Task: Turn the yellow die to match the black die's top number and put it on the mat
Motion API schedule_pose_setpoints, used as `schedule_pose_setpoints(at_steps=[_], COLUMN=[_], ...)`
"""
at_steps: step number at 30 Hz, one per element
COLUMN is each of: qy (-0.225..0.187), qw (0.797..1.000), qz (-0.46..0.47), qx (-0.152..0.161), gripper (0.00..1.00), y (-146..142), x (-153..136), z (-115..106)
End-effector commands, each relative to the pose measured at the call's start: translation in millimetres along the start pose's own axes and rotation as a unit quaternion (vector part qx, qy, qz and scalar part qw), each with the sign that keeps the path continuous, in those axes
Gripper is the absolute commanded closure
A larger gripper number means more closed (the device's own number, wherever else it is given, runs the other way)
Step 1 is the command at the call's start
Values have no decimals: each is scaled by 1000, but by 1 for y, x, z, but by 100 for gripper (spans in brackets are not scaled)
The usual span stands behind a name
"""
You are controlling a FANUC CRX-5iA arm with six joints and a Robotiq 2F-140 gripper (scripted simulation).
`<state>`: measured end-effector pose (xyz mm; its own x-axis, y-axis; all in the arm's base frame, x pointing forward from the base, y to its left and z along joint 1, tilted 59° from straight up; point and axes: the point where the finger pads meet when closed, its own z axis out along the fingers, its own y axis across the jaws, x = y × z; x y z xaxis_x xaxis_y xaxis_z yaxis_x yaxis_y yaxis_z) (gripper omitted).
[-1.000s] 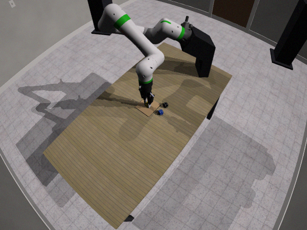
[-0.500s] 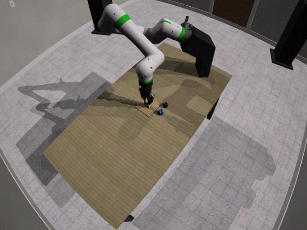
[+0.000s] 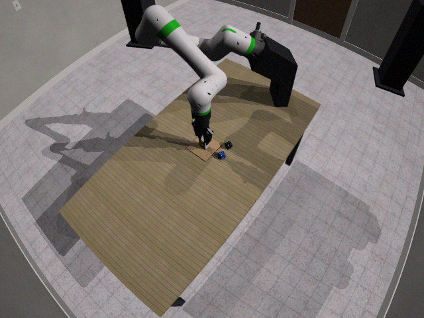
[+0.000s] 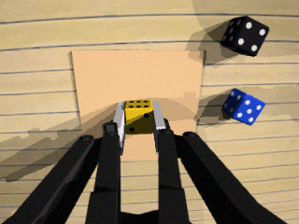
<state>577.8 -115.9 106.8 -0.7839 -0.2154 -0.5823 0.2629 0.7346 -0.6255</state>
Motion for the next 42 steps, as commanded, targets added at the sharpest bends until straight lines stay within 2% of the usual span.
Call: schedule_pose_setpoints(at_steps=[1, 41, 42], qy=[0, 0, 0], qw=[1000, 1000, 1000], qz=[0, 0, 0], qx=[0, 0, 0], gripper=[84, 84, 82], y=[0, 0, 0], x=[0, 0, 0], z=[0, 0, 0])
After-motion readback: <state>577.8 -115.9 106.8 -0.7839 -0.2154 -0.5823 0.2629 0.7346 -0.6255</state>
